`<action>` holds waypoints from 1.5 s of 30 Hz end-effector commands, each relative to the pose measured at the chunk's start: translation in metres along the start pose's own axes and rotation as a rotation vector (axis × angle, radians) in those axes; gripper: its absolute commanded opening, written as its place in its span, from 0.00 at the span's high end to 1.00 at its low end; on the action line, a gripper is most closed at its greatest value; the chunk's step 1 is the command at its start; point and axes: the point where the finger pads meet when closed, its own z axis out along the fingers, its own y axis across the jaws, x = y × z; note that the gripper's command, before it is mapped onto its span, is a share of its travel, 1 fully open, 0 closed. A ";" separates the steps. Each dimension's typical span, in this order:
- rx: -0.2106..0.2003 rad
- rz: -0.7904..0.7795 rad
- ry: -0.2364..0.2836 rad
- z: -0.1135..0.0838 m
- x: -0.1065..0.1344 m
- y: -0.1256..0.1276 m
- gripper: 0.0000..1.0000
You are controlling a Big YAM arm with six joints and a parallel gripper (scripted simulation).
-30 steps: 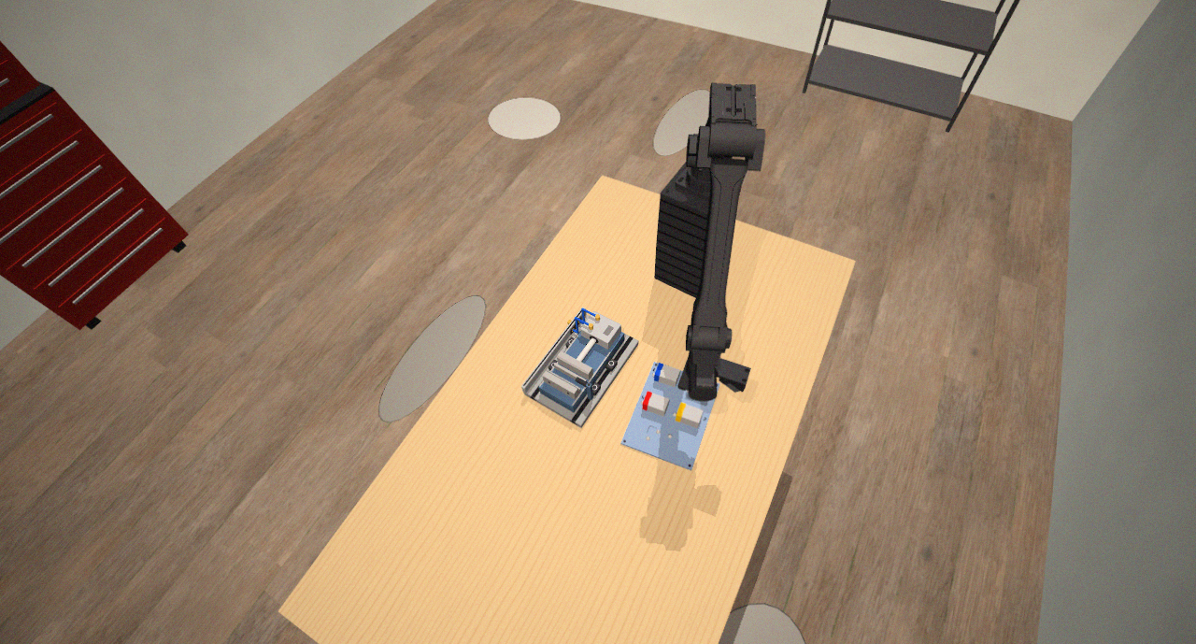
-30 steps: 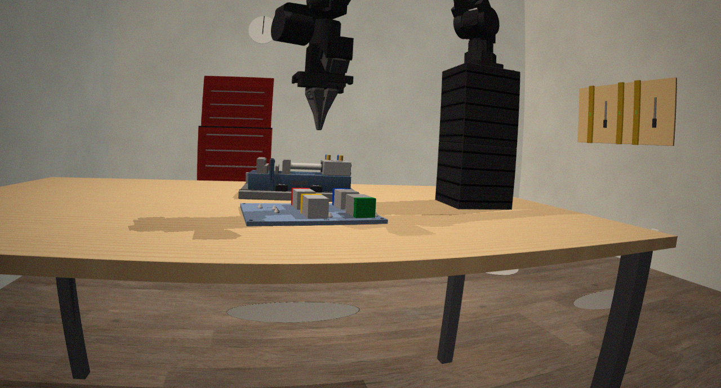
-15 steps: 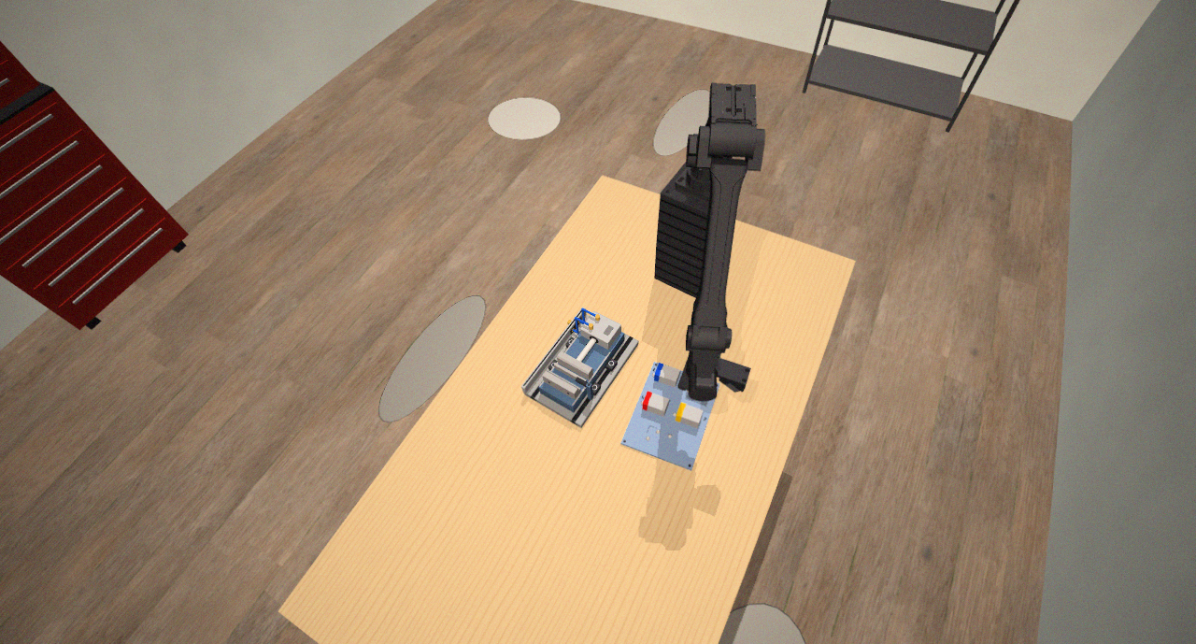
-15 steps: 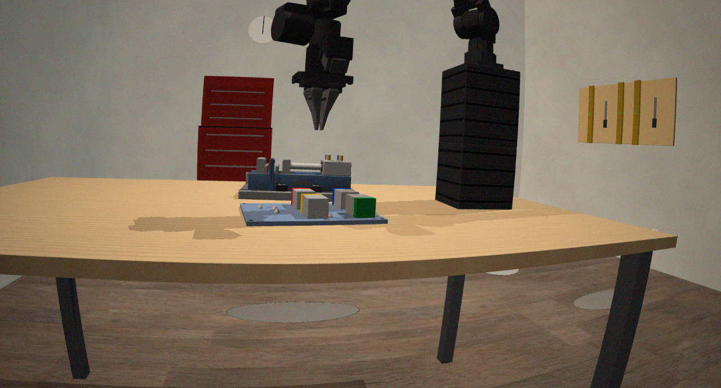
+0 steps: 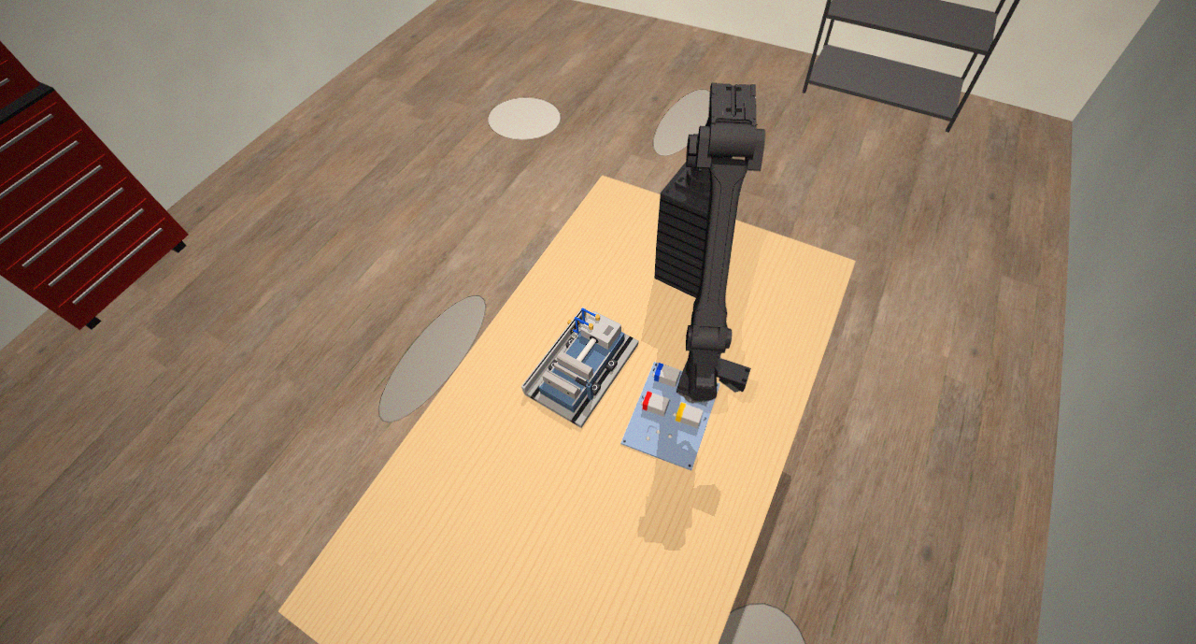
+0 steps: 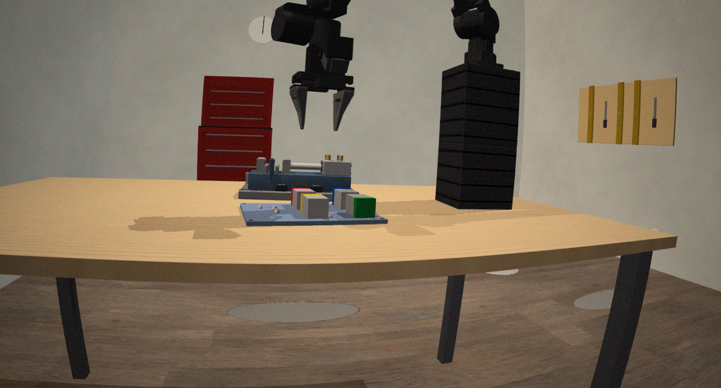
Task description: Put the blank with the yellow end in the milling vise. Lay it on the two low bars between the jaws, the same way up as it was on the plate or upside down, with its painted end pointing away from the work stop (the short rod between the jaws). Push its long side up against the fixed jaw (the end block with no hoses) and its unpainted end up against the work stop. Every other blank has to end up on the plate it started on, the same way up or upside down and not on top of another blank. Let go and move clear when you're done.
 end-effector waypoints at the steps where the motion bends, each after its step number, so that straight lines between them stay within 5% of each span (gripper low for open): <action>1: 0.032 -0.018 -0.014 -0.013 -0.010 -0.021 0.36; 20: 0.031 -0.018 -0.014 -0.013 -0.010 -0.021 0.36; 25: 0.008 -0.018 -0.007 0.001 -0.008 -0.013 0.36; 35: 0.044 -0.019 -0.018 0.005 -0.012 -0.023 0.36; 45: 0.028 -0.019 -0.013 0.042 -0.011 -0.016 0.36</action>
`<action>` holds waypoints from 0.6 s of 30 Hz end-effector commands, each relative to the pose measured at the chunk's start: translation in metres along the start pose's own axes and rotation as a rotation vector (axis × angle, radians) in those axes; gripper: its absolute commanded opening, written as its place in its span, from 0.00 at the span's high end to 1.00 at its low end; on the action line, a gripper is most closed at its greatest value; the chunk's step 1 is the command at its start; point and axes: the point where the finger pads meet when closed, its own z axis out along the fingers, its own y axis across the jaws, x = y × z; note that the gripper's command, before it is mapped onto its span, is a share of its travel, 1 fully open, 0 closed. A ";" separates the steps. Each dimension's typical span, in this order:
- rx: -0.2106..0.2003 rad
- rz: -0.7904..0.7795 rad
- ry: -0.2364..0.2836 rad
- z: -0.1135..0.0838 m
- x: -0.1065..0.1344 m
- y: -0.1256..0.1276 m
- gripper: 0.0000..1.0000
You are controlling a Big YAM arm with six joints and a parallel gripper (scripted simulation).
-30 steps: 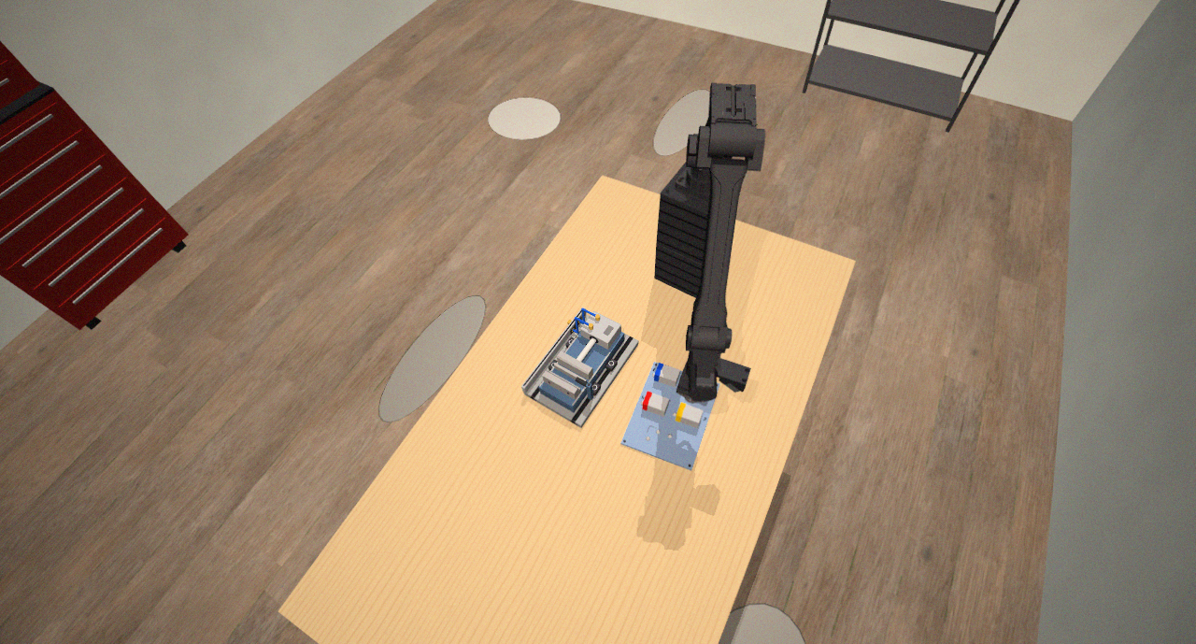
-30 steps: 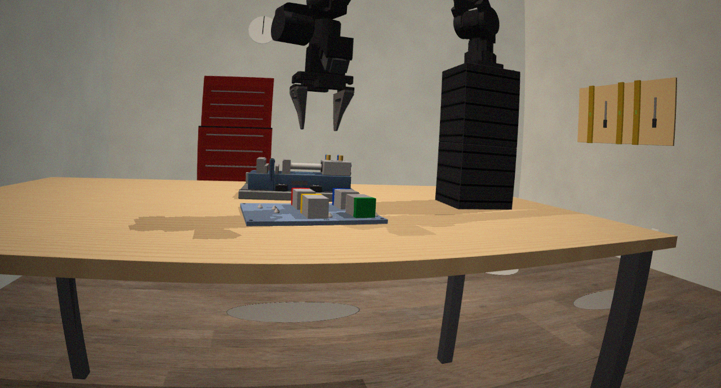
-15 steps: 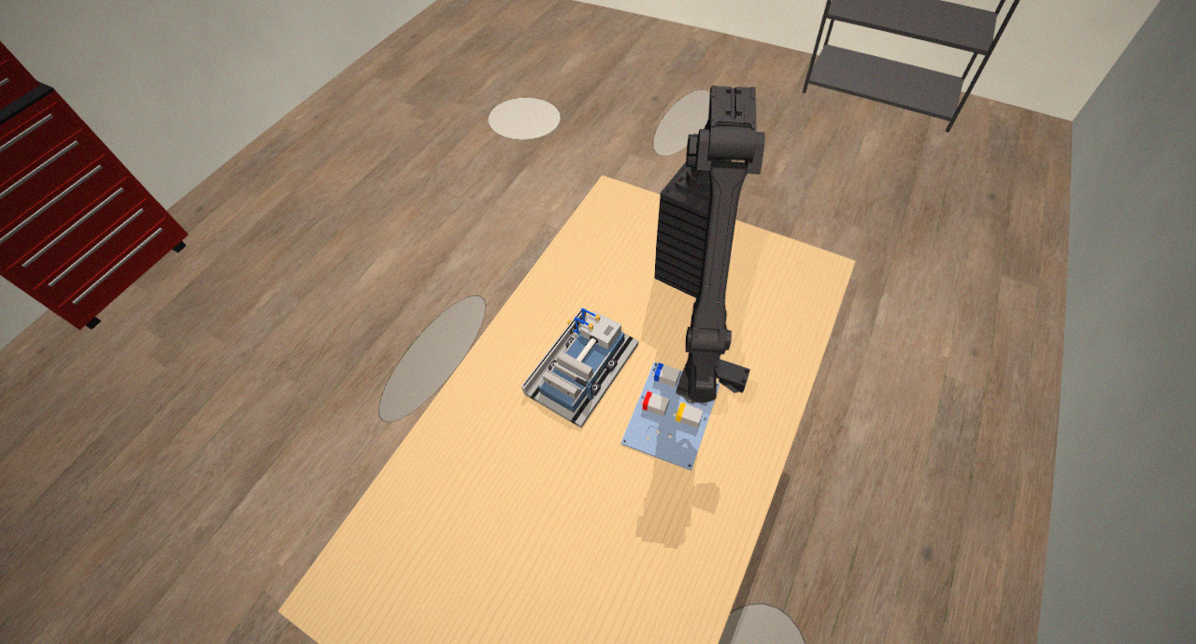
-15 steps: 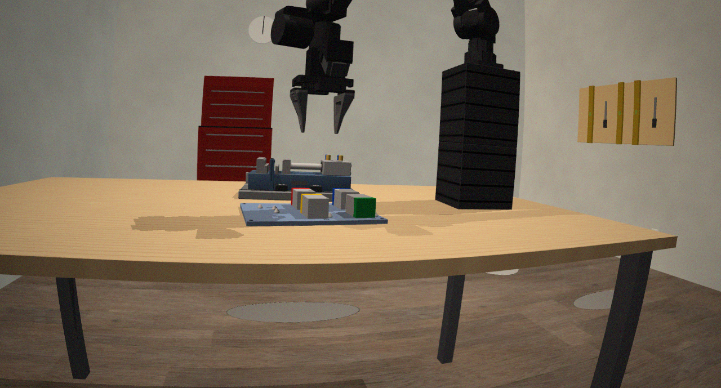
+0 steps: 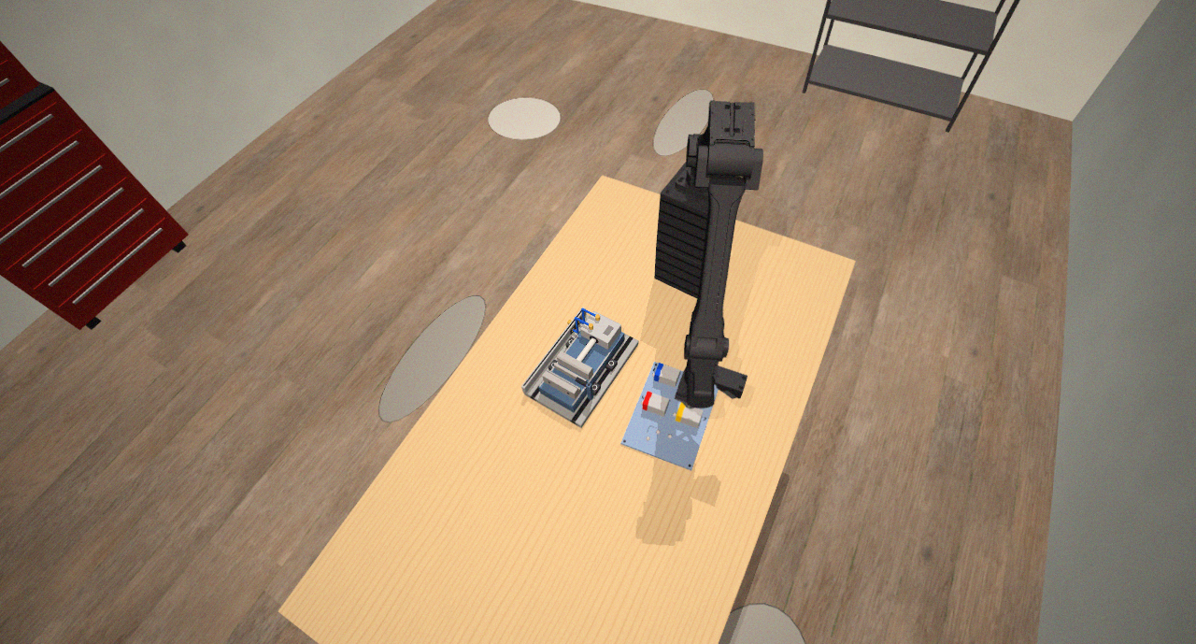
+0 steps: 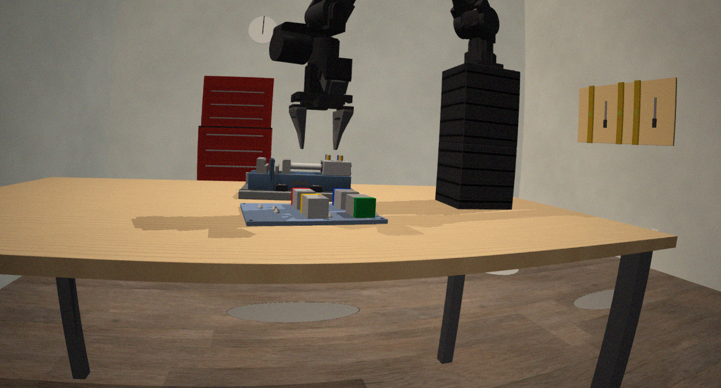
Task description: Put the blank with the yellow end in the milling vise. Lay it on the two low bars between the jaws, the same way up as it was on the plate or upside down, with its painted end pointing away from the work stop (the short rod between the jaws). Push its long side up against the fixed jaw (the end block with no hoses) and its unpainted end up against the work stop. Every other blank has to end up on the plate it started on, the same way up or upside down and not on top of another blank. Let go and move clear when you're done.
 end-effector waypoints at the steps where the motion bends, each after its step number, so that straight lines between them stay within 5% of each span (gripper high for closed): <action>1: 0.037 -0.019 -0.015 0.010 -0.012 -0.018 0.36; 18: 0.033 -0.016 -0.014 0.063 -0.012 -0.016 0.36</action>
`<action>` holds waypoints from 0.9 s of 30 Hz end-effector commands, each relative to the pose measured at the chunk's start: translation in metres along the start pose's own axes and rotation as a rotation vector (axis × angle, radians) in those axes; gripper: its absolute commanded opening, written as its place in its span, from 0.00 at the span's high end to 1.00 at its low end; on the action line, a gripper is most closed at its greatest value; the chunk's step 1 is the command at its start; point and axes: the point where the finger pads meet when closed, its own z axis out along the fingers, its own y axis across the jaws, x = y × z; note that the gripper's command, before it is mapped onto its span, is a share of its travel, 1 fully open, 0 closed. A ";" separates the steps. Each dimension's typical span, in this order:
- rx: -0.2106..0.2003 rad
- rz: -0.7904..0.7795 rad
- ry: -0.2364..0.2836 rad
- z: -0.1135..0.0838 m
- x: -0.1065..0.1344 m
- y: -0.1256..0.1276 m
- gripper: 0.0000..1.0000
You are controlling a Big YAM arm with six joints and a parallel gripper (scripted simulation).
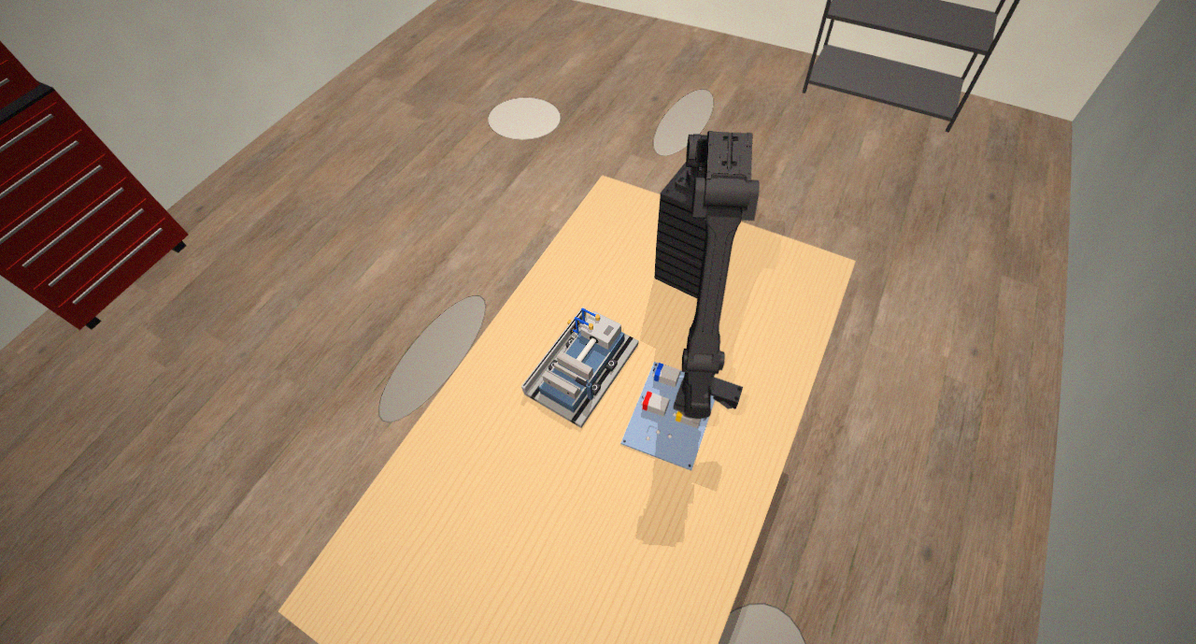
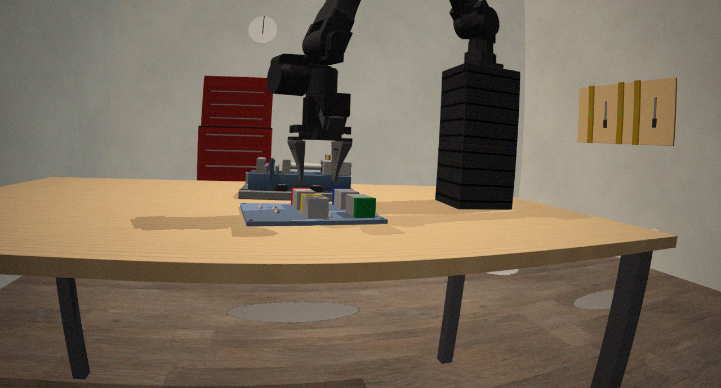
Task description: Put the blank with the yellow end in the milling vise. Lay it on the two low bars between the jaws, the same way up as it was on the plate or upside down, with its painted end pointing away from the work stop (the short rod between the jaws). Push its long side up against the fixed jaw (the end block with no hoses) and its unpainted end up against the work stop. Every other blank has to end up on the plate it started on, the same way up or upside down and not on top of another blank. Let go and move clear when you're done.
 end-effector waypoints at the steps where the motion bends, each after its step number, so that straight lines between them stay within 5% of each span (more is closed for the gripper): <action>1: 0.036 -0.014 -0.015 0.009 -0.013 -0.016 0.36; 5: 0.036 -0.013 -0.015 0.013 -0.013 -0.016 0.36; 6: 0.074 -0.013 -0.027 -0.004 -0.017 -0.032 0.36; 8: 0.036 -0.012 -0.015 0.019 -0.012 -0.016 0.36; 12: 0.035 -0.012 -0.015 0.025 -0.012 -0.016 0.36; 27: 0.056 -0.012 -0.021 0.015 -0.015 -0.024 0.36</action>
